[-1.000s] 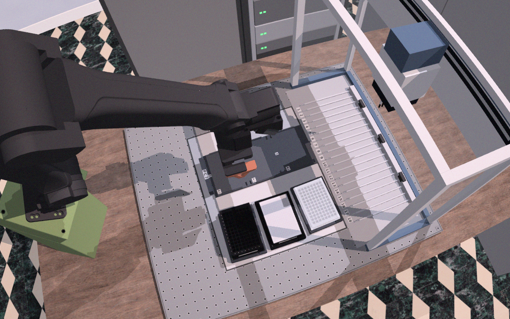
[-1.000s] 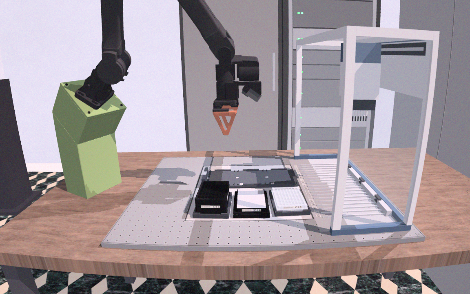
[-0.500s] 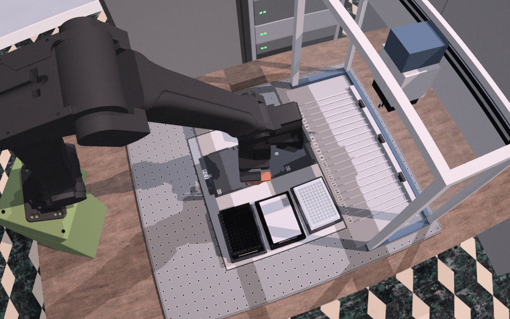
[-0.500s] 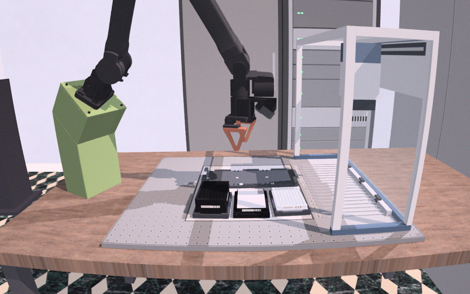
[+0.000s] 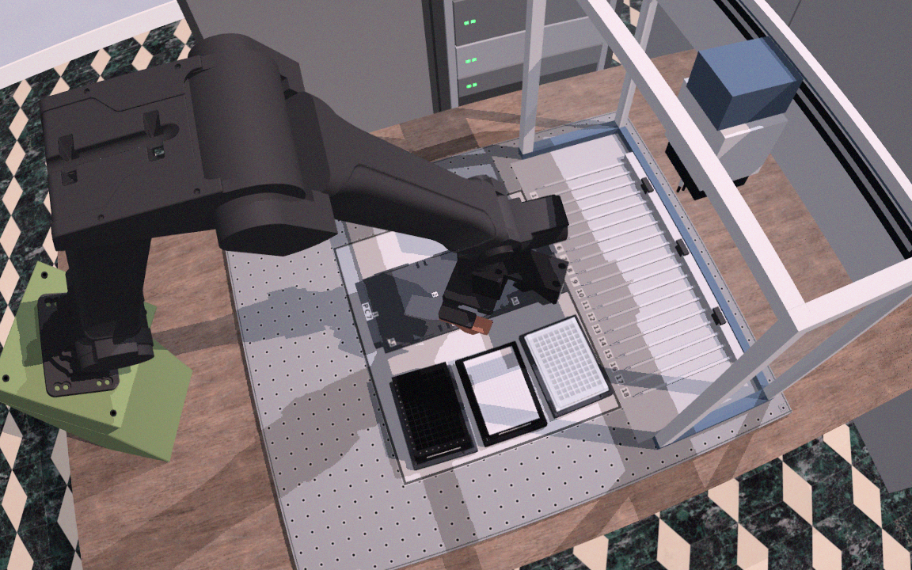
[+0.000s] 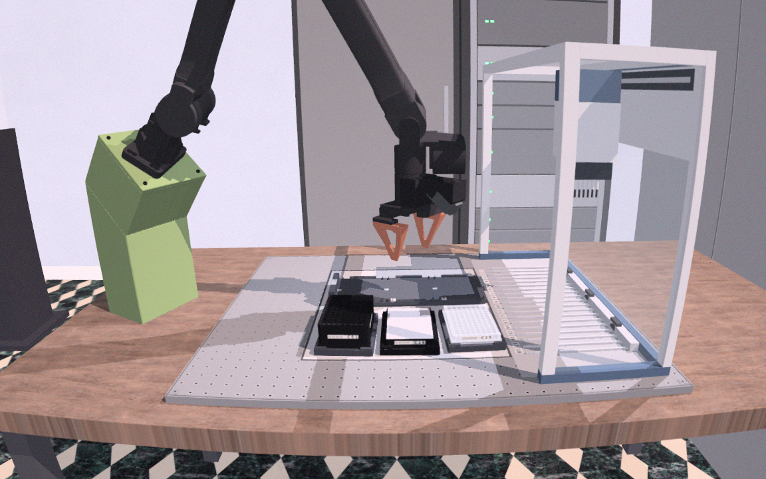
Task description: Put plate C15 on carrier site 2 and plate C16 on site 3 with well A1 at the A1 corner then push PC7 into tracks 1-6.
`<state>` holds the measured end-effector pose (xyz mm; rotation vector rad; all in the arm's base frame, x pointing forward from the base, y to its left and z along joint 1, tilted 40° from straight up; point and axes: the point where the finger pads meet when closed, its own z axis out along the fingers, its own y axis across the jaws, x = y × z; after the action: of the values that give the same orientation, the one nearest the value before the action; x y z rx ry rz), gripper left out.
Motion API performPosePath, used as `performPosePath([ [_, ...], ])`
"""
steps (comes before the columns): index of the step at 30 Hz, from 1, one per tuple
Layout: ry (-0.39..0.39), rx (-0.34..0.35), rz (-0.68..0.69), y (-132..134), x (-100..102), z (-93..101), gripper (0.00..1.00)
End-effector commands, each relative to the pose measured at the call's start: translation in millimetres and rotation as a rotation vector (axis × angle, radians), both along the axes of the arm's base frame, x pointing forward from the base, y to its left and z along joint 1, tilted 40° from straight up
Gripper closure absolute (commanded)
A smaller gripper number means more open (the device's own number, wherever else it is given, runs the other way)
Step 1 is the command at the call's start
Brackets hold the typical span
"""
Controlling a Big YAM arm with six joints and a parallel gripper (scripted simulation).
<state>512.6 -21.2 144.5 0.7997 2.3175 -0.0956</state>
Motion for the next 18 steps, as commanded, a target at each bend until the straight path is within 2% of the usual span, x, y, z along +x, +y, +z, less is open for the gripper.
performPosePath([
  [1,-0.092,0.102,-0.121,0.9,2.0,23.3,0.00],
  [9,-0.154,0.258,-0.325,0.8,2.3,18.4,0.00],
  [11,-0.154,0.258,-0.325,0.8,2.3,18.4,0.00],
  [18,-0.215,0.396,-0.503,0.7,2.1,18.0,0.00],
])
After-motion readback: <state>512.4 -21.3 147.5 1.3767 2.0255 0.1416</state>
